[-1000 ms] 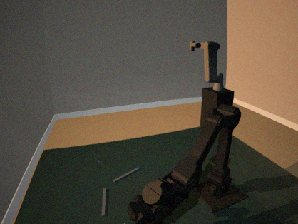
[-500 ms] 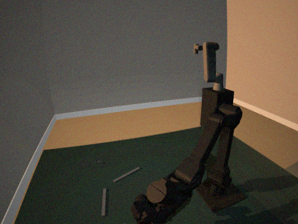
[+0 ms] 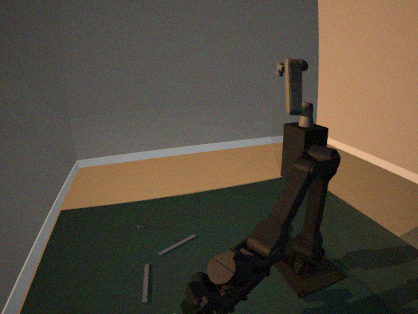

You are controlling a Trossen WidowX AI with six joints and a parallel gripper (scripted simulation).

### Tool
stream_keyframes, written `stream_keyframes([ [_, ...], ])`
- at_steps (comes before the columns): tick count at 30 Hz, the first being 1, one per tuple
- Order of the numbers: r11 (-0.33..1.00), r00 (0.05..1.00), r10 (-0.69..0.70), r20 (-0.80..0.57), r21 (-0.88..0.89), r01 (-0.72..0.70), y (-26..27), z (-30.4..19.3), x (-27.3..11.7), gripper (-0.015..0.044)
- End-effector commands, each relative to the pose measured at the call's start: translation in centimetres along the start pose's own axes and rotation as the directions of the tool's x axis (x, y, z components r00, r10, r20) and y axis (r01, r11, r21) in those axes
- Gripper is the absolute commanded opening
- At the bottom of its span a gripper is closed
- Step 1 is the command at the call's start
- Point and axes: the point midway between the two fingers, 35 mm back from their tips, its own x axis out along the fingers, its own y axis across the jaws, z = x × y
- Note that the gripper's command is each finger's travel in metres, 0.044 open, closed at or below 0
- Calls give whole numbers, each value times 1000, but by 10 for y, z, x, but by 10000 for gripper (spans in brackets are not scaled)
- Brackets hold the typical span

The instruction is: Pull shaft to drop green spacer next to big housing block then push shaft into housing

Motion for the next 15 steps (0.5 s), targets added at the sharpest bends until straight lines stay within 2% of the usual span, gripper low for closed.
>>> stream_keyframes([
  [1,1000,1000,0,0,3,0,0,0,-1,0],
  [15,1000,1000,0,0,3,0,0,-2,-2,0],
])
